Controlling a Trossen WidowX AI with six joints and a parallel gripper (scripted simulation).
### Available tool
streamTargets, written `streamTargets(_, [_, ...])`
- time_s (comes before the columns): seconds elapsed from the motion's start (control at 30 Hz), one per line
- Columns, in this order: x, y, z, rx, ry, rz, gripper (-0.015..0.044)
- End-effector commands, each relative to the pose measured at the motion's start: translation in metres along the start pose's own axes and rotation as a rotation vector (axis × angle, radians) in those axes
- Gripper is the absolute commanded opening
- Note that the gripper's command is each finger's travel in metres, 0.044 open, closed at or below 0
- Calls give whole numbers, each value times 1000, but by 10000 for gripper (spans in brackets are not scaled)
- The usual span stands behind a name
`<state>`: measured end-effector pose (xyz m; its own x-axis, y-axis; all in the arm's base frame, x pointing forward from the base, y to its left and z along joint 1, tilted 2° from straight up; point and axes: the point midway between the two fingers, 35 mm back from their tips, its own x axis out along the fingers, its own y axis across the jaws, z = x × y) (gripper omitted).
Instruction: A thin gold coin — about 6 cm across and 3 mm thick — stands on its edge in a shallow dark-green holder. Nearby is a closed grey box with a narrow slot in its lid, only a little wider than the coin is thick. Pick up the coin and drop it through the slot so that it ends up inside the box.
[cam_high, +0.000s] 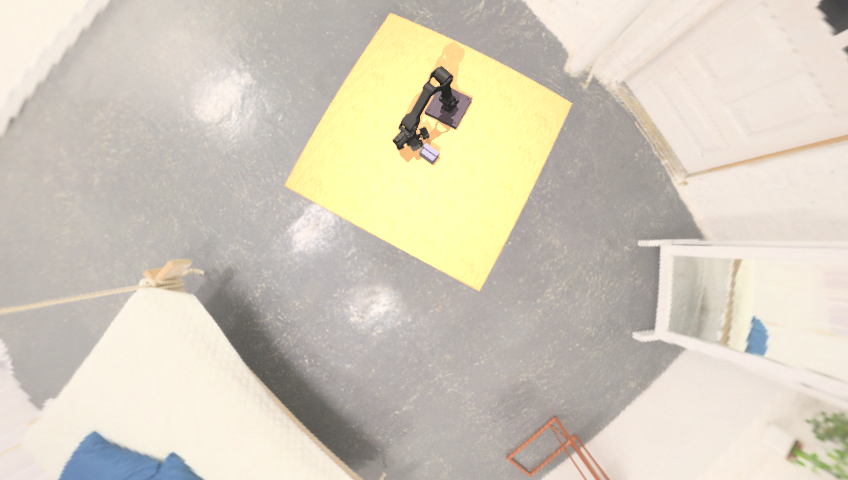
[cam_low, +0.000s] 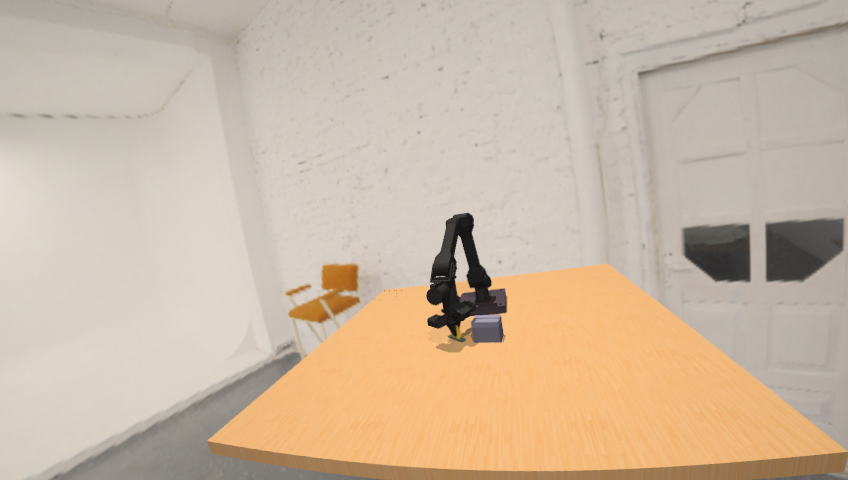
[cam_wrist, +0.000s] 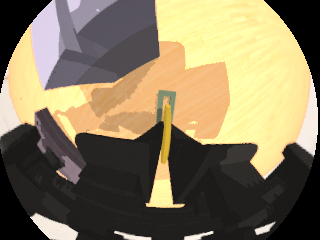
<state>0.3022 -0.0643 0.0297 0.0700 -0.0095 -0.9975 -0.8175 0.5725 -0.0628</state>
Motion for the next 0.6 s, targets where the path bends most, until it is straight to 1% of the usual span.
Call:
streamTargets(0.0, [-6, -4, -1, -8, -13, -11, 0])
streamTargets(0.57, [-47, -6, 1, -3, -6, -6, 0])
